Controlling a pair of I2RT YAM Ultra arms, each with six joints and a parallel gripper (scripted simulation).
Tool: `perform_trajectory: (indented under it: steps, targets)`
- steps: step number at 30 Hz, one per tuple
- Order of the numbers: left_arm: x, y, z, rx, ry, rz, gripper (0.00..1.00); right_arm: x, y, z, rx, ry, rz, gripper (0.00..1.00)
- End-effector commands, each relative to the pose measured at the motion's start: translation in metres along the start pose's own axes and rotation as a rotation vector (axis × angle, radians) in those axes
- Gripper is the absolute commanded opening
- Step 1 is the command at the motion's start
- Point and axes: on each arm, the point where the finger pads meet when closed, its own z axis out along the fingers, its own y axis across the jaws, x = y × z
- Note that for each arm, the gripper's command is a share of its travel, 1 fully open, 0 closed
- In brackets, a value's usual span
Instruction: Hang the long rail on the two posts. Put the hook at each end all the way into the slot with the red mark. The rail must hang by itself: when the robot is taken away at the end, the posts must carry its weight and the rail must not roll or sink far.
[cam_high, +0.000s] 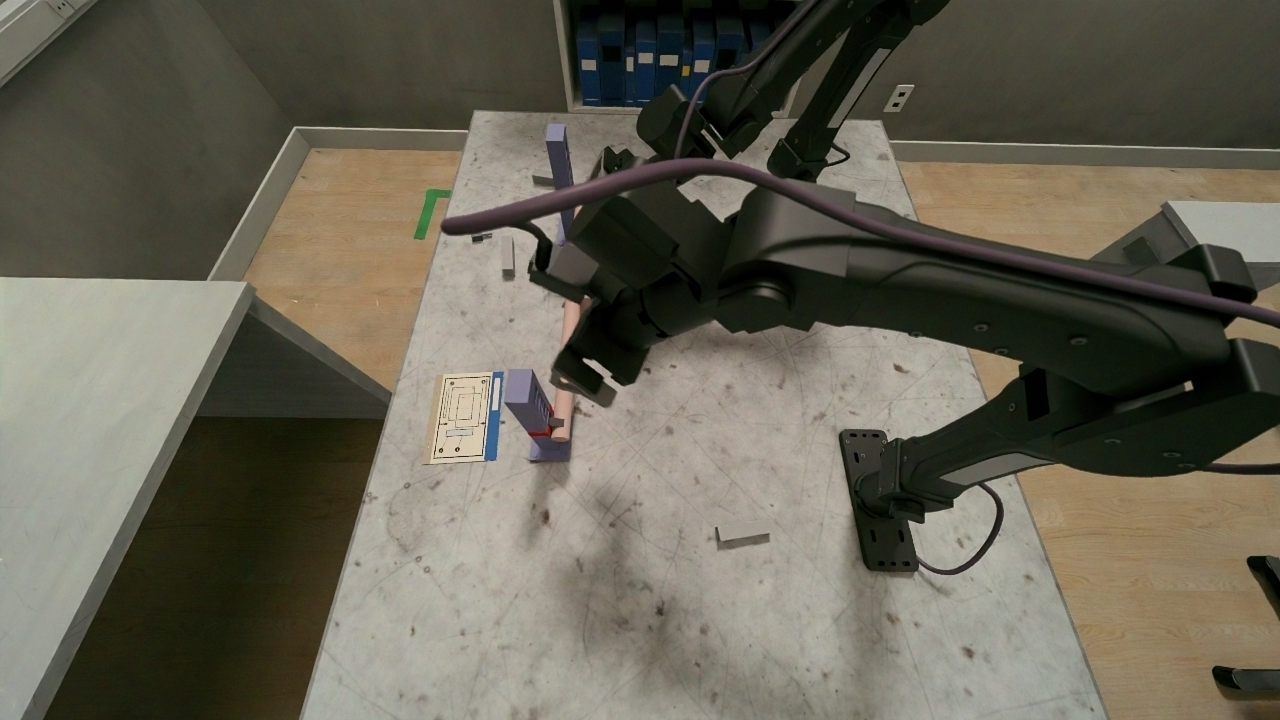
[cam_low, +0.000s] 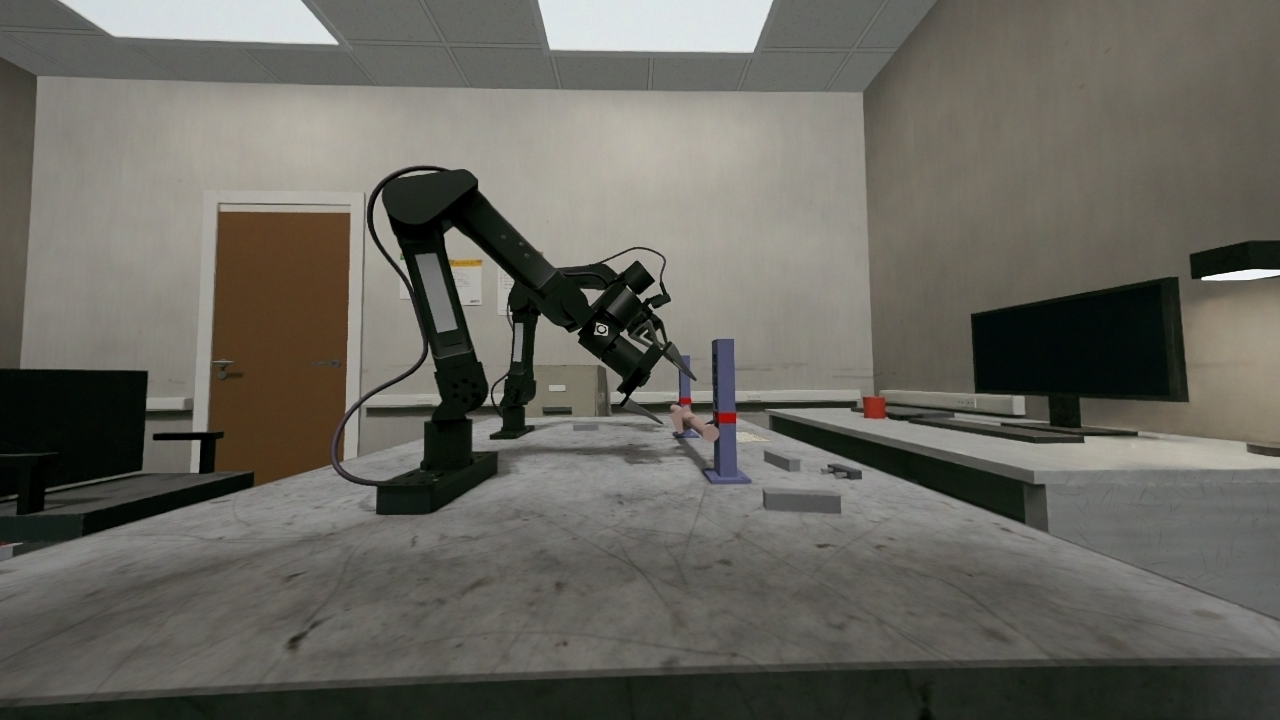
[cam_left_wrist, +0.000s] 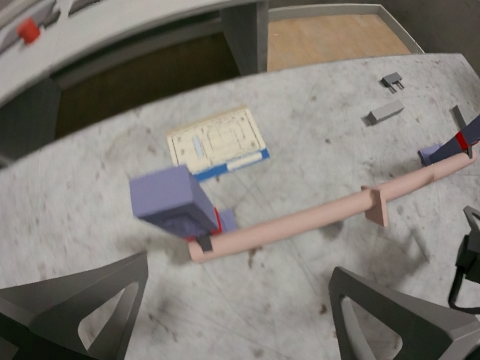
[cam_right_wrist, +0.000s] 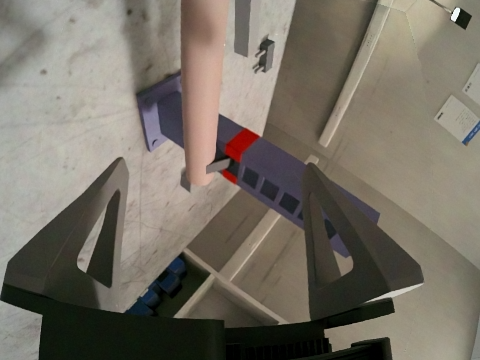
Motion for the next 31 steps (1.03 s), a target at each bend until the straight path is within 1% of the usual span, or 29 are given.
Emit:
perform_trajectory:
  steps: [1, 2, 5, 8, 10, 13, 14, 31]
  targets:
    - [0.005, 0.008, -0.003, 0.022, 0.085, -0.1, 1.0, -0.004, -0.018, -0.006, 0.042, -0.012, 0.033, 1.0]
    - [0.01, 0.014, 0.007, 0.004, 0.102, -0.086, 1.0, -0.004, -0.018, -0.006, 0.042, -0.012, 0.033, 1.0]
    - [0.028, 0.016, 0.035, 0.056, 0.188, -0.043, 1.0, -0.004, -0.018, -0.006, 0.042, -0.012, 0.033, 1.0]
    - [0.049, 0.024, 0.049, 0.056, 0.289, -0.094, 1.0, -0.004, -0.018, -0.006, 0.042, -0.012, 0.033, 1.0]
    - [0.054, 0.029, 0.054, 0.057, 0.319, -0.11, 1.0, -0.004, -0.018, -0.006, 0.042, -0.012, 0.033, 1.0]
    - [0.056, 0.033, 0.058, 0.054, 0.331, -0.121, 1.0, -0.004, -0.018, -0.006, 0.042, -0.012, 0.033, 1.0]
    - [0.051, 0.036, 0.057, 0.041, 0.307, -0.119, 1.0, -0.004, -0.018, -0.006, 0.042, -0.012, 0.033, 1.0]
    - [0.05, 0.034, 0.057, 0.044, 0.304, -0.108, 1.0, -0.004, -0.018, -0.006, 0.042, -0.012, 0.033, 1.0]
